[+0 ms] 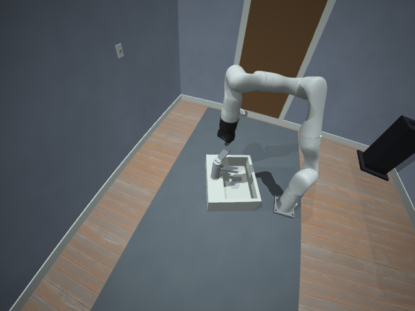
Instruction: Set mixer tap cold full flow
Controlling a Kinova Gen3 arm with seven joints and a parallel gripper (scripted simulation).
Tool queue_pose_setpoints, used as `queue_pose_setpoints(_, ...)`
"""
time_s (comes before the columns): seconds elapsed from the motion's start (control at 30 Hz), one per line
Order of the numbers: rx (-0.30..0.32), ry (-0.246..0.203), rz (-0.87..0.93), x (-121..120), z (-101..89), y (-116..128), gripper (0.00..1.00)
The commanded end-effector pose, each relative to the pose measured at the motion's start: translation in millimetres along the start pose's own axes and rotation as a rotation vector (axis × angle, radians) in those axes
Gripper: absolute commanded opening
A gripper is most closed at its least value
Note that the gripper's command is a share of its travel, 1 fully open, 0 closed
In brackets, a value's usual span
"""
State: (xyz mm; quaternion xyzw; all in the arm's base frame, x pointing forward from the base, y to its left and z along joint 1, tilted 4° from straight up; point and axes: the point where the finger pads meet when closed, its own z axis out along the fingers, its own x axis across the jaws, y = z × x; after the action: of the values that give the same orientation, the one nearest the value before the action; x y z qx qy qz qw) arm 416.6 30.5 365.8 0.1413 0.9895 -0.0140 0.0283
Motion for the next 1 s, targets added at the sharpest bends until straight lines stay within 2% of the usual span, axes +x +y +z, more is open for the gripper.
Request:
queue_pose_setpoints(0.0, 0.000, -0.001, -0.002, -0.1, -0.6, 0.1, 0.00)
queue_pose_setpoints(0.43, -0.001, 0.002, -0.046, -1.0, 0.0, -1.1, 0.00)
queue_pose_setpoints(0.97, -0.005, 0.015, -0.227, -4.6, 2.1, -5.5, 0.00)
